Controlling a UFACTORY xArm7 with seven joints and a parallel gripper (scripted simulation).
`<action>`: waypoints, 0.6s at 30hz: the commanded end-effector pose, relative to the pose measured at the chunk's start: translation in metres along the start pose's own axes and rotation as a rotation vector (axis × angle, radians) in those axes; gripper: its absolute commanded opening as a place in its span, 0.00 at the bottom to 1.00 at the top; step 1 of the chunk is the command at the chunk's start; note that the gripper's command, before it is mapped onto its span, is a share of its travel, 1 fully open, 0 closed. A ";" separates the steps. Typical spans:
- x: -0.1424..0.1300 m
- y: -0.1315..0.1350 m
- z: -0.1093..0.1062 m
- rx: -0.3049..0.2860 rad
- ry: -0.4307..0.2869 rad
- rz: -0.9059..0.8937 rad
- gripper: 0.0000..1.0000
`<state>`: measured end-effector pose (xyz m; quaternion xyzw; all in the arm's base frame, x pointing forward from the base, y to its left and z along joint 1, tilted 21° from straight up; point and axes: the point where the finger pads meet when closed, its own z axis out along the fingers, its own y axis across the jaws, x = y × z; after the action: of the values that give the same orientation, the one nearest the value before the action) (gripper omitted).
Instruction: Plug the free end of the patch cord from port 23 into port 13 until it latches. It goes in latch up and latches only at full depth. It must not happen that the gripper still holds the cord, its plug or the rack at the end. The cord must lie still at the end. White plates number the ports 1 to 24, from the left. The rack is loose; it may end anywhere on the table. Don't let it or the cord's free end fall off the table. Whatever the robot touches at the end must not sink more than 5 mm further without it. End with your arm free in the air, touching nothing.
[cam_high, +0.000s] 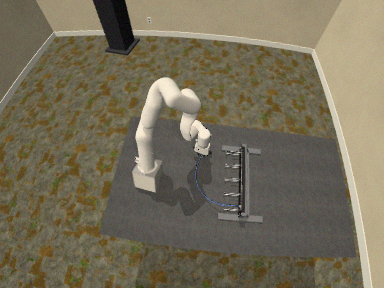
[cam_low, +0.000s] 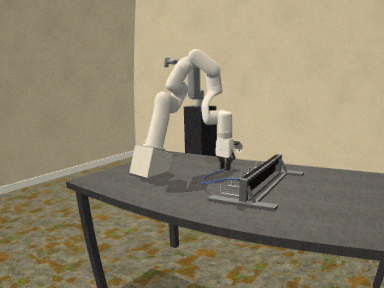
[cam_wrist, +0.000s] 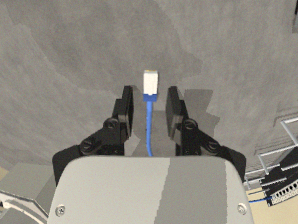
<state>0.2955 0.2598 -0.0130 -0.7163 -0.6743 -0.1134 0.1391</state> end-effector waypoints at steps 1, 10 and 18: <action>0.000 0.001 0.001 -0.003 0.001 0.000 0.38; 0.000 0.001 0.003 -0.003 0.001 0.000 0.38; 0.000 0.001 0.004 -0.003 0.001 0.000 0.38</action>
<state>0.2954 0.2614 -0.0172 -0.7163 -0.6743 -0.1134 0.1391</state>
